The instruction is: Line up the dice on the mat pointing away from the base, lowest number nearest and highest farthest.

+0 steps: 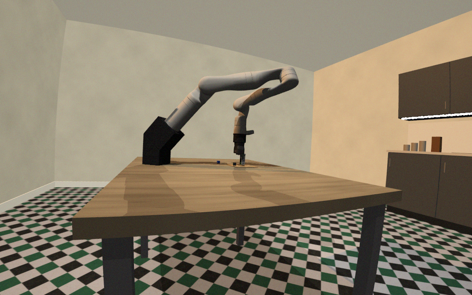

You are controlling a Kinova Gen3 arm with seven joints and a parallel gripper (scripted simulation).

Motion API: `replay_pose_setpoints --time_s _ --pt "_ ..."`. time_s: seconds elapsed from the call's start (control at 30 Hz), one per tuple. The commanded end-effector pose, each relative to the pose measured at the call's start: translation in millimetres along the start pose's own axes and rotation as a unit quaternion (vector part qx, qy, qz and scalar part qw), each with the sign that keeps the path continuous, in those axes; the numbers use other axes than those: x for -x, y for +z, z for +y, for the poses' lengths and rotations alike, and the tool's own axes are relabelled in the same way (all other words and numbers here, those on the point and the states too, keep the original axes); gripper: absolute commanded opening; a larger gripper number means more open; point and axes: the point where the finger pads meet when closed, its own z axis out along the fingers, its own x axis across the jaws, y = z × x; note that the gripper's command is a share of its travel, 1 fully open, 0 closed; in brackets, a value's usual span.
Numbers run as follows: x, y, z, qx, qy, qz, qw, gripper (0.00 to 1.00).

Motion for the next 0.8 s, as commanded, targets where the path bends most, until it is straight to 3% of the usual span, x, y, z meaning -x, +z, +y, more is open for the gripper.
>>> replay_pose_setpoints --time_s 0.0,0.77 --pt "0.1 -0.2 -0.4 -0.001 0.0 0.0 1.0 0.34" --pt "0.1 3.6 -0.4 -0.001 0.0 0.0 1.0 0.34"
